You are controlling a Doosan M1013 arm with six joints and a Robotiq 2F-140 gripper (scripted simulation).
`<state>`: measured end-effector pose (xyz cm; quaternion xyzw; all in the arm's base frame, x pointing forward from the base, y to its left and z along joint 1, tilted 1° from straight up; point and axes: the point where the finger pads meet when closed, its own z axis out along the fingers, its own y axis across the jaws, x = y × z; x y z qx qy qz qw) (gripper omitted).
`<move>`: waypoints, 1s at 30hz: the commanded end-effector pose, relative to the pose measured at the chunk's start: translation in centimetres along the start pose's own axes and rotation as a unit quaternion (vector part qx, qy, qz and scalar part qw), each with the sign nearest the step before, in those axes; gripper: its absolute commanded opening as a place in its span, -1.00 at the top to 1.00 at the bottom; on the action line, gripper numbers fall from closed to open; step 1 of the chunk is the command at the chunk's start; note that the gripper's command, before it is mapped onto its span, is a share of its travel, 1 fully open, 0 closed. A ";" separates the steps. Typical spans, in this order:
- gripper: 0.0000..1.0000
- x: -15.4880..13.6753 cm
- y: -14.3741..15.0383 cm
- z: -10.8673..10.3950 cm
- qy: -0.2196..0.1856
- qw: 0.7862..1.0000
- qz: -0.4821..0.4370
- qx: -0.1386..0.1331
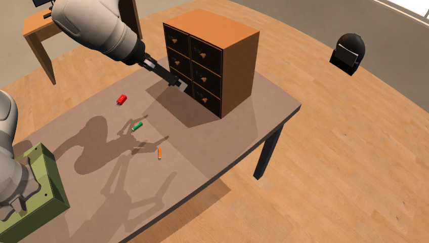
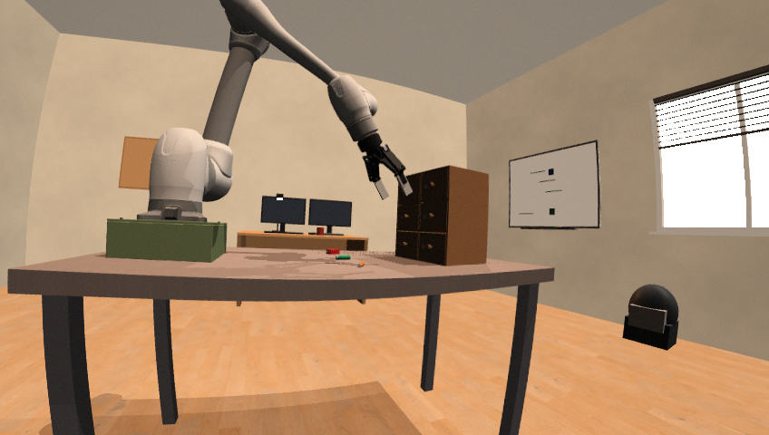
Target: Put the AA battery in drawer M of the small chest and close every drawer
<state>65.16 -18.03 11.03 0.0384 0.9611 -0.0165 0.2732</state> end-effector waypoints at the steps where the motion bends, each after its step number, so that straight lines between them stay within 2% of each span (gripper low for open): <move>1: -1.00 0.2 -0.1 0.6 -0.029 1.000 0.001 -0.010; 30: -1.00 -0.3 0.0 3.1 -0.136 0.991 0.002 -0.011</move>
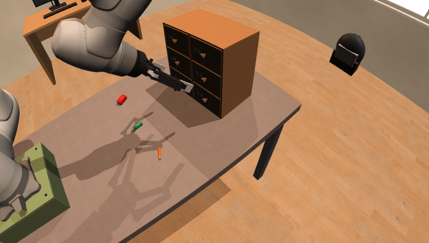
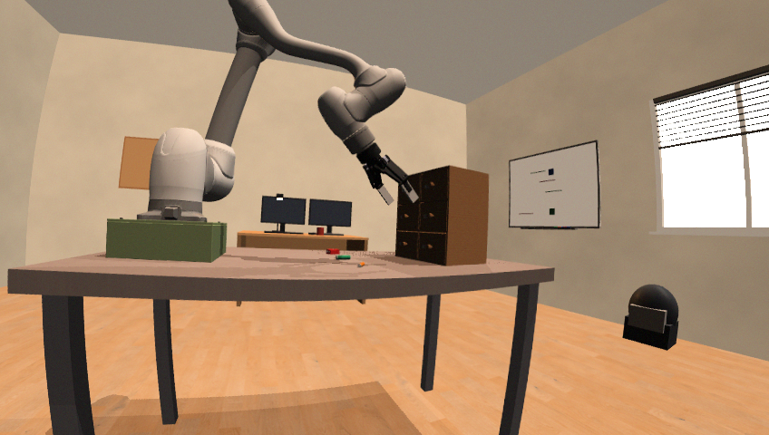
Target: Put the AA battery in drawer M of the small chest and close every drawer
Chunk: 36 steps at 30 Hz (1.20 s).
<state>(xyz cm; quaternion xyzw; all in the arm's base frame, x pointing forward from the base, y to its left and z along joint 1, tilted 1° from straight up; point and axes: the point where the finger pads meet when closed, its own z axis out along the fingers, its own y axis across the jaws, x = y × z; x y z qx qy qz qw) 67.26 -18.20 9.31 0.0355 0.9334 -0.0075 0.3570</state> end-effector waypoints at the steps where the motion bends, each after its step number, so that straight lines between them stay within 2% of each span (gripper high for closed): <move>1: -1.00 0.6 -0.1 0.4 -0.049 0.999 -0.001 0.001; 7: -1.00 0.6 -0.1 1.3 -0.086 0.996 -0.001 0.002; 16: -1.00 0.5 -0.2 3.1 -0.163 0.987 -0.001 0.002; 18: -1.00 0.5 -0.2 3.1 -0.163 0.987 -0.001 0.002; 28: -1.00 0.4 -0.1 4.3 -0.215 0.977 -0.001 0.002; 36: -1.00 0.4 -0.2 4.6 -0.229 0.973 -0.001 0.002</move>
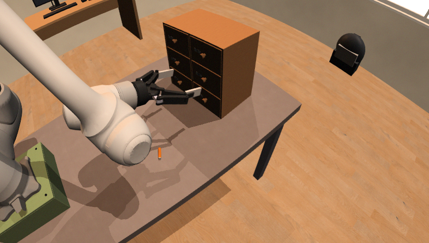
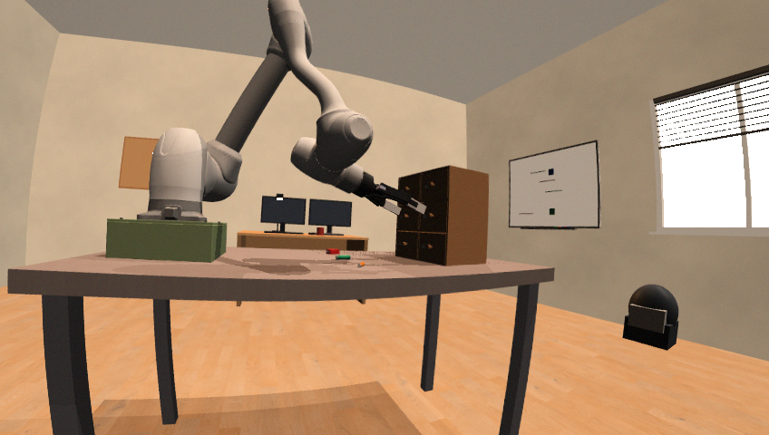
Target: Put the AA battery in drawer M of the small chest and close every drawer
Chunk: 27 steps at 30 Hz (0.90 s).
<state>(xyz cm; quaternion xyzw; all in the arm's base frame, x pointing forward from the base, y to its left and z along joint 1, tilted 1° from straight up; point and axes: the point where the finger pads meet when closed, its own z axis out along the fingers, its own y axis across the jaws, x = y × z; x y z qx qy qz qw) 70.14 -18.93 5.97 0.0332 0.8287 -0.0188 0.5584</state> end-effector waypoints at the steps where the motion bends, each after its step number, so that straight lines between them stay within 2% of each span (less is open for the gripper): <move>1: -1.00 0.4 0.4 0.1 -0.005 1.000 0.000 -0.001; 27: -1.00 0.4 0.4 0.1 -0.008 1.000 0.000 -0.001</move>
